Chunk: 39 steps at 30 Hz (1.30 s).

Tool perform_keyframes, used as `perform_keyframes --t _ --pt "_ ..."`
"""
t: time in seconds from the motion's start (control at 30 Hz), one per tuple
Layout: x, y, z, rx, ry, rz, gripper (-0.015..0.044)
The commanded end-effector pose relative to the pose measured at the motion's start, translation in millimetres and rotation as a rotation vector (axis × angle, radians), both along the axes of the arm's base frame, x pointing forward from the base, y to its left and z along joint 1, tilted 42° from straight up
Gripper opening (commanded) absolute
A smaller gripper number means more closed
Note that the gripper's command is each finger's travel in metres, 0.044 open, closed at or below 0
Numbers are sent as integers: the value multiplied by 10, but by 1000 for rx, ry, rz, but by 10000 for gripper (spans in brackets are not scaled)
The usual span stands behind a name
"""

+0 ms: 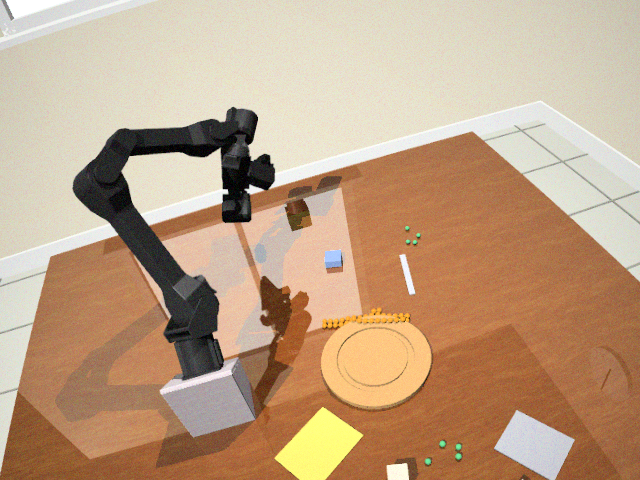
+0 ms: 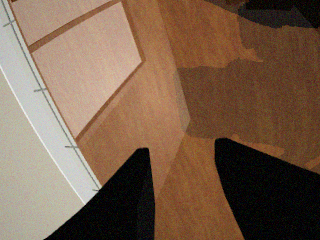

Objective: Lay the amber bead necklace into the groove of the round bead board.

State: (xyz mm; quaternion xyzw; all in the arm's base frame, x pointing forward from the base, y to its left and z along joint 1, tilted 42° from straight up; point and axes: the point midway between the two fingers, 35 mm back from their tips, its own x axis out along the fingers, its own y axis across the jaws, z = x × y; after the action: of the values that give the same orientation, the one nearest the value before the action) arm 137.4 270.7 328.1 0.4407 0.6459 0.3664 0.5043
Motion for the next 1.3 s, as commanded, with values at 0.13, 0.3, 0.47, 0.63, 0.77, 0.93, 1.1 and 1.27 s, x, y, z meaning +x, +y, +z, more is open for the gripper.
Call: perform_keyframes --t 0.13,0.3,0.47,0.63,0.77,0.93,1.1,1.27 --pt "477 -105 -415 -99 3 -100 120" --pt "741 -219 -667 -156 8 -149 120" --pt "988 -377 -931 -212 20 -198 120" --pt "1201 -566 -1195 -265 38 -241 120" --pt "1347 -740 -1413 -309 55 -270 120" --pt "1491 -977 -1682 -358 82 -300 120" --pt "1593 -1238 -1954 -404 116 -326 120" --pt "1648 -1507 -2218 -443 156 -347 120"
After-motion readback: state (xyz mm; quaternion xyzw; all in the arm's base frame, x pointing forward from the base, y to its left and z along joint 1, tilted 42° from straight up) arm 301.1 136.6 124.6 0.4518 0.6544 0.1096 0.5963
